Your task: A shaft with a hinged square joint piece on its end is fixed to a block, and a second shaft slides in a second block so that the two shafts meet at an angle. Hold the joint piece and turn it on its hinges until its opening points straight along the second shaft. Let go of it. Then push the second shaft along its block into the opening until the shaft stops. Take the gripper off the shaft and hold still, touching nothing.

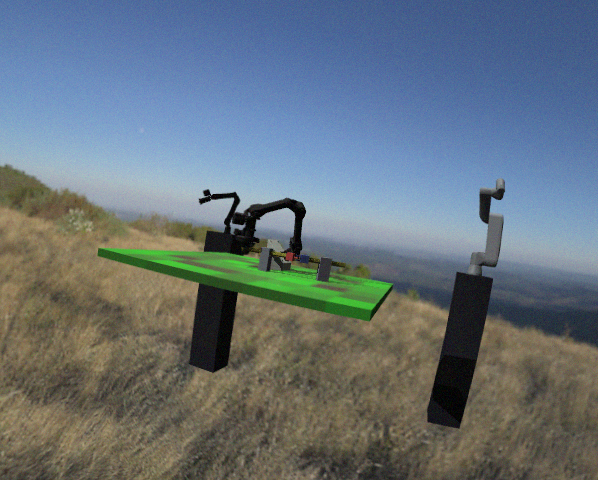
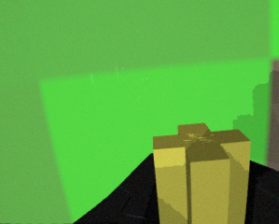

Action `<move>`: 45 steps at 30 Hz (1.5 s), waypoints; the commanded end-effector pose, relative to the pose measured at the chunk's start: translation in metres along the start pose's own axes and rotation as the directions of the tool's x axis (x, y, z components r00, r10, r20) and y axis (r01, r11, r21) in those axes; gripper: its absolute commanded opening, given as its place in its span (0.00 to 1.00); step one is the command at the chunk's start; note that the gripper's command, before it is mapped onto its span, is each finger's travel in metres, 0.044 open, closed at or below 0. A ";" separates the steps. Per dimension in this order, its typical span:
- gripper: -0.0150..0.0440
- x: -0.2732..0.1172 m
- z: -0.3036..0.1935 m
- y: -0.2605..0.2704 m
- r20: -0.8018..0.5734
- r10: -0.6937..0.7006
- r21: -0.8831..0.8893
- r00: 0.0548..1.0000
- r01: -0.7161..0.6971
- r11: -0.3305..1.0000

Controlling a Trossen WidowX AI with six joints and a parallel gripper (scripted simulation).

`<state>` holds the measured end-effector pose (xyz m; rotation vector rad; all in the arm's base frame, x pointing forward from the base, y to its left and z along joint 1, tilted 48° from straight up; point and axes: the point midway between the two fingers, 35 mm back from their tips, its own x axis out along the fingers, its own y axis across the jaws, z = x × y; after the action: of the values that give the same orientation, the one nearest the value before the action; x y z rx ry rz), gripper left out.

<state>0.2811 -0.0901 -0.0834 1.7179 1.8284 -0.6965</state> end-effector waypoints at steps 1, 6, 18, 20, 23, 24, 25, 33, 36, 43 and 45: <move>0.25 0.001 -0.006 0.000 -0.004 0.001 0.003 1.000 -0.001 1.000; 0.25 0.000 -0.001 0.000 0.002 0.000 0.000 1.000 0.000 1.000; 0.37 0.000 -0.001 0.000 0.002 0.000 0.000 1.000 0.000 1.000; 0.37 0.000 -0.001 0.000 0.002 0.000 0.000 1.000 0.000 1.000; 0.50 0.000 -0.001 0.000 0.002 0.000 0.000 1.000 0.000 1.000; 0.55 0.000 -0.001 0.000 0.002 0.000 0.000 1.000 0.000 1.000; 0.59 0.000 -0.001 0.000 0.002 0.000 0.000 1.000 0.000 1.000; 0.95 0.000 -0.001 0.000 0.002 0.000 0.000 1.000 0.000 1.000; 1.00 0.000 -0.001 0.000 0.002 0.000 0.000 1.000 0.000 1.000; 1.00 0.000 -0.001 0.000 0.002 0.000 0.000 1.000 0.000 1.000; 1.00 0.000 -0.001 0.000 0.002 0.000 0.000 1.000 0.000 1.000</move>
<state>0.2812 -0.0894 -0.0824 1.7179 1.8253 -0.6988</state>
